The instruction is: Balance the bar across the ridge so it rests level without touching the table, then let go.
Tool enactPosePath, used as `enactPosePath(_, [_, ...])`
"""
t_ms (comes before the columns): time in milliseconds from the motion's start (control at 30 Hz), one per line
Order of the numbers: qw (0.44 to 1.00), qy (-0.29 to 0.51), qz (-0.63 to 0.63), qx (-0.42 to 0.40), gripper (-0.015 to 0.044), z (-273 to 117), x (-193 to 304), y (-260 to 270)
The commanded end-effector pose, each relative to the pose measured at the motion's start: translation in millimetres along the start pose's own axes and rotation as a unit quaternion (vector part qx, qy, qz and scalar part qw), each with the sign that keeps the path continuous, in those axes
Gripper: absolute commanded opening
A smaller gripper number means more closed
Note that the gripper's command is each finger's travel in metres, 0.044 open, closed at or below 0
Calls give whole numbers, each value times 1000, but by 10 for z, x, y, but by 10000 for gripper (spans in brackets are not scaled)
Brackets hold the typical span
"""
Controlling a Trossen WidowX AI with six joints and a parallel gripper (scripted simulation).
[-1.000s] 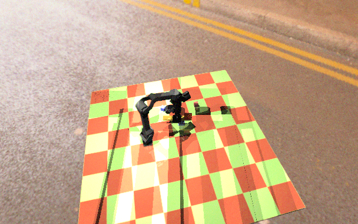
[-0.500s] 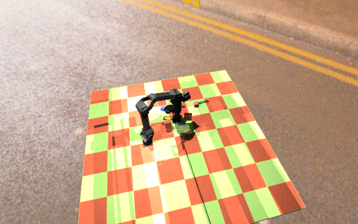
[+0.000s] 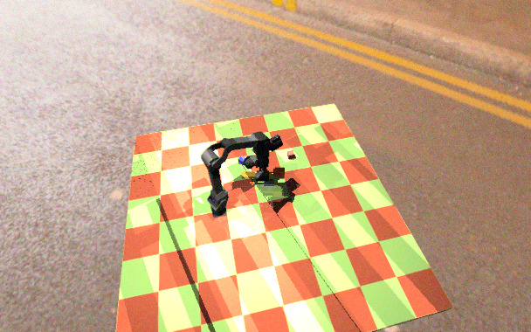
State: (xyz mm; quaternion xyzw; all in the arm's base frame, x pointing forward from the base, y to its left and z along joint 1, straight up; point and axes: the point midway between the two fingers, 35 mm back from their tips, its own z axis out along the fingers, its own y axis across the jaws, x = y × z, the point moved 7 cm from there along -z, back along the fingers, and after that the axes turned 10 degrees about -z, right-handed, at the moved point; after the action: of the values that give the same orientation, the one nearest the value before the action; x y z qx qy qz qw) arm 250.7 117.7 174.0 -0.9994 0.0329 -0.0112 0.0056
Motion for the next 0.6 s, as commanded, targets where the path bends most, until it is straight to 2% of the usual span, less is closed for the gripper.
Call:
enactPosePath(0, [1000,0,0,0,172,0,0,0])
enactPosePath(567, [1000,0,0,0,185,0,0,0])
